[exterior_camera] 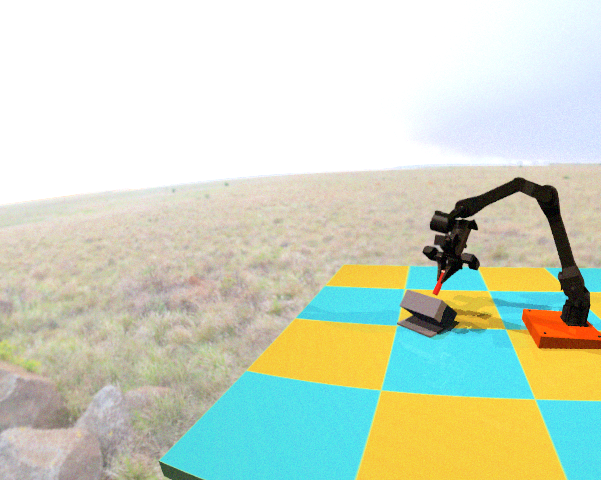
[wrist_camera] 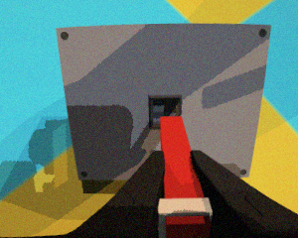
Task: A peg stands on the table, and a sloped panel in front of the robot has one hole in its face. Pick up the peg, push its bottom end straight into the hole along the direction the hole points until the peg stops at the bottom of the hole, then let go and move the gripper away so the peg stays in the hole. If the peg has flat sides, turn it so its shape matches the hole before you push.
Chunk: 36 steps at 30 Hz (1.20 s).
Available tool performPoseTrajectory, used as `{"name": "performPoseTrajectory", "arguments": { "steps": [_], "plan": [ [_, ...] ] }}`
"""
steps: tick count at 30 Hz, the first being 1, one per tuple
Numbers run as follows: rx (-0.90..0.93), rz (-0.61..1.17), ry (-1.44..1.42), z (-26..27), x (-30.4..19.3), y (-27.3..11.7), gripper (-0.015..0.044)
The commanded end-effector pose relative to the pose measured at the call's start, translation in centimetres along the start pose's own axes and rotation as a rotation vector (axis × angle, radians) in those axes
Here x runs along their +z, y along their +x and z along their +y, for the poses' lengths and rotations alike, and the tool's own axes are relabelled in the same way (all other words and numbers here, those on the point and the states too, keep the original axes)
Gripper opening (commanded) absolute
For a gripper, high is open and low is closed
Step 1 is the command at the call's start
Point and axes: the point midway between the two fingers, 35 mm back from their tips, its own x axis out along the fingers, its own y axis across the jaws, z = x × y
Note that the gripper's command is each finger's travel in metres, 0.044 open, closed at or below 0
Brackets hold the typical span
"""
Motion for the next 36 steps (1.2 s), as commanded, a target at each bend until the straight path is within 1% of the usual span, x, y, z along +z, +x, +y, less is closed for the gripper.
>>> {"name": "performPoseTrajectory", "arguments": {
  "steps": [1,8,24,36],
  "plan": [
    [0.006,-0.006,0.001,0.12,0.08,0.65,0.0000],
    [0.006,-0.006,0.001,0.20,0.13,1.56,0.0000],
    [0.002,-0.002,0.000,0.06,0.02,1.13,0.0000],
    [0.002,-0.003,0.000,0.19,0.14,1.64,0.0000]
  ]
}}
